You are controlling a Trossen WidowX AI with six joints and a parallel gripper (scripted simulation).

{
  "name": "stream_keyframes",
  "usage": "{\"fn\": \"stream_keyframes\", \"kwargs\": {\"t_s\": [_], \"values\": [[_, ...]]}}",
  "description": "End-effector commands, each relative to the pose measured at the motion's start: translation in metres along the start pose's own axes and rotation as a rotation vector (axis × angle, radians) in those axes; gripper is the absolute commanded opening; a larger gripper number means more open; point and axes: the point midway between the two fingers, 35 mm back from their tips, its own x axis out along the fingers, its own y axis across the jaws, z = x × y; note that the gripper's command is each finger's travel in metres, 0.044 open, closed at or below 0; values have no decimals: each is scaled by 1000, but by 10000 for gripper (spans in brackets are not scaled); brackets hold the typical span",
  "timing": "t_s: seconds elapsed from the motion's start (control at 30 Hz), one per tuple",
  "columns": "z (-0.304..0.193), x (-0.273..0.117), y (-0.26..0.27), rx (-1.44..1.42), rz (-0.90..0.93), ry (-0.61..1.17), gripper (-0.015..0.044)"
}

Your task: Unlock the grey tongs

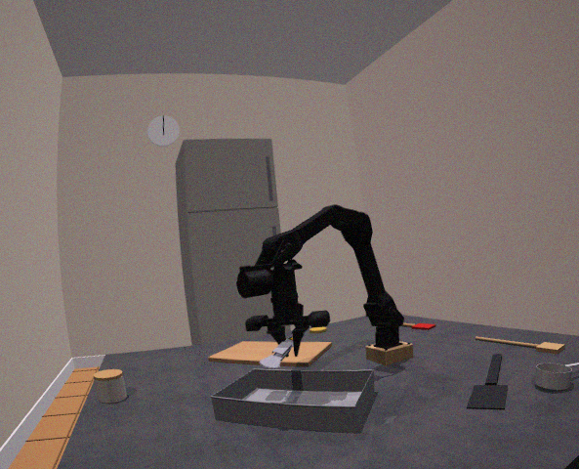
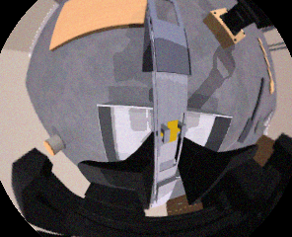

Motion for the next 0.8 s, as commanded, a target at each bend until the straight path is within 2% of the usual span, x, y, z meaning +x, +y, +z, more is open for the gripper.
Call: {"fn": "stream_keyframes", "kwargs": {"t_s": [0.0, 0.77], "values": [[10, -7, 18, -58, 5, 2, -150], [99, -46, 108, -498, 22, -8, -150]]}}
